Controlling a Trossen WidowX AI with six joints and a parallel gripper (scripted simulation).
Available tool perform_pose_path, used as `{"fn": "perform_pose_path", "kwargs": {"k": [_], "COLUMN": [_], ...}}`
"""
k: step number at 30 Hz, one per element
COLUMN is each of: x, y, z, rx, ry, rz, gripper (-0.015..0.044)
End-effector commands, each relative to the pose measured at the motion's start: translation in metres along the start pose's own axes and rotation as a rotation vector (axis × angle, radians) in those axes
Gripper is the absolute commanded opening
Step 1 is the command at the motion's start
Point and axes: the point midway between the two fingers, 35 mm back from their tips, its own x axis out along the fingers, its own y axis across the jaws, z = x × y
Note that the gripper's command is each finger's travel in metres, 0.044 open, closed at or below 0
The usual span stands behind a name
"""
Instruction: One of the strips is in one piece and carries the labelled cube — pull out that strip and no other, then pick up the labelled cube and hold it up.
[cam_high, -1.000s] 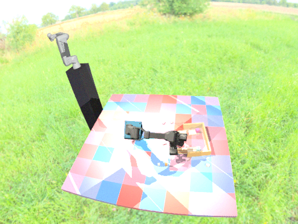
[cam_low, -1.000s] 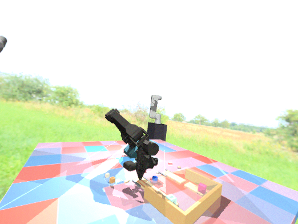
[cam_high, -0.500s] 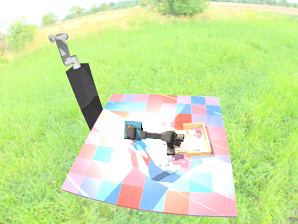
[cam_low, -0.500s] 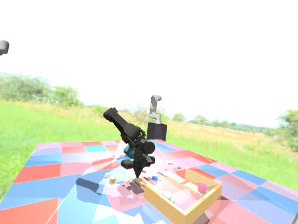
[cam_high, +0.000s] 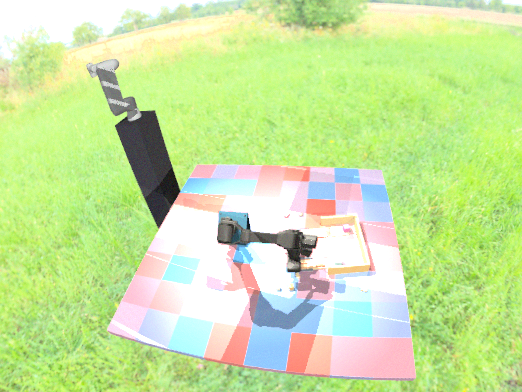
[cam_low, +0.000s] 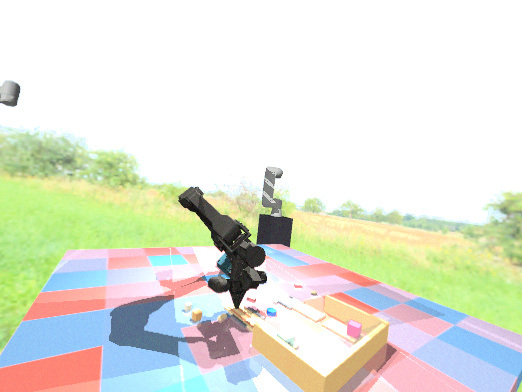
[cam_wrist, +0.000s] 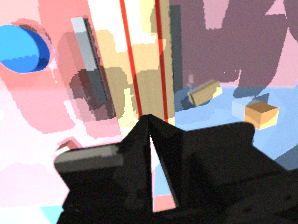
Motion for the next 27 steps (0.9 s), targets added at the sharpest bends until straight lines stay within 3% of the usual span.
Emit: {"fn": "perform_pose_path", "kwargs": {"k": [1,27], "x": [0.005,0.004], "y": [0.0,0.0], "z": [-0.014,-0.053], "rx": [-0.007,-0.008], "ry": [0.02,0.022], "rz": [0.002,0.002], "gripper": [0.0,0.0]}}
